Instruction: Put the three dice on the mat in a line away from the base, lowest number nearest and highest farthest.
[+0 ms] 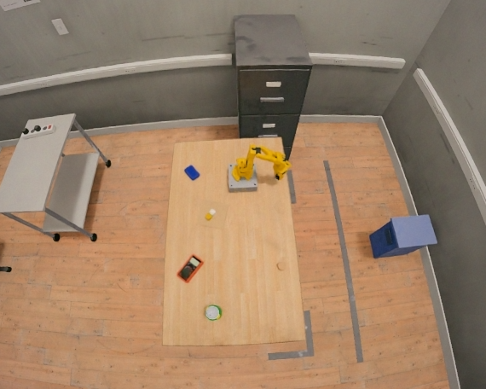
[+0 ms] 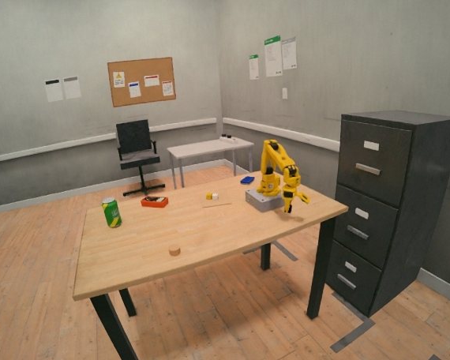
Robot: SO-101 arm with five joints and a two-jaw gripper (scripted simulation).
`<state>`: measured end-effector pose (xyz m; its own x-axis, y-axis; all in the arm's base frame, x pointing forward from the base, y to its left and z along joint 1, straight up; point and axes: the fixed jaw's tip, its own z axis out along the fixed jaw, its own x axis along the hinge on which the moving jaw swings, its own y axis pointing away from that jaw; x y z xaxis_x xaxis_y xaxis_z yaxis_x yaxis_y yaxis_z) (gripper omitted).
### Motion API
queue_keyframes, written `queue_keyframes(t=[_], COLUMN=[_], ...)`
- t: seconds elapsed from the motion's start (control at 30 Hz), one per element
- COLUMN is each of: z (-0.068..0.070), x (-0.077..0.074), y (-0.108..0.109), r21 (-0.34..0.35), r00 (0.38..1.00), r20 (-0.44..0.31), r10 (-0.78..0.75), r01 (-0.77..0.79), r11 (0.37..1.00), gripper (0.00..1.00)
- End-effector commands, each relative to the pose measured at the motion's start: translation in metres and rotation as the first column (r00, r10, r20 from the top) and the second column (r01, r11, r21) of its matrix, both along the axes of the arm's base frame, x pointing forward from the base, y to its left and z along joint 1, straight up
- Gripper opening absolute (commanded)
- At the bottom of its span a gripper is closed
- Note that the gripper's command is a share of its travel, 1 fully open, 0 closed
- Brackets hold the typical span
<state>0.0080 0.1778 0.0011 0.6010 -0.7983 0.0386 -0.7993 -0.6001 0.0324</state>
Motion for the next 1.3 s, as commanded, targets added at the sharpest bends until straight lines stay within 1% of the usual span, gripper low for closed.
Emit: queue_keyframes(t=[0.0,0.13,0.2,0.33,0.47,0.6,0.87,0.97,1.1,1.27], z=[0.003,0.002,0.002,0.0,-0.001,-0.002,-0.002,-0.002,-0.002,-0.002], x=[0.014,0.034,0.034,0.053,0.067,0.073,0.074,0.078,0.089,0.109], y=[0.004,0.001,0.001,-0.005,-0.01,-0.012,-0.013,-0.015,-0.021,-0.034], r21=[0.025,0.025,0.025,0.024,0.024,0.024,0.024,0.024,0.023,0.023], r00=[0.996,0.981,0.981,0.954,0.928,0.914,0.911,0.901,0.869,0.797], r20=[0.001,0.001,0.001,0.001,0.001,0.001,0.001,0.001,0.001,0.001], r10=[-0.087,-0.194,-0.194,-0.299,-0.373,-0.406,-0.413,-0.433,-0.494,-0.604], r01=[0.087,0.194,0.194,0.299,0.373,0.406,0.413,0.433,0.494,0.604], r11=[0.996,0.981,0.981,0.954,0.927,0.914,0.91,0.901,0.869,0.797], gripper=[0.0,0.0,0.0,0.0,0.0,0.0,0.0,0.0,0.0,0.0])
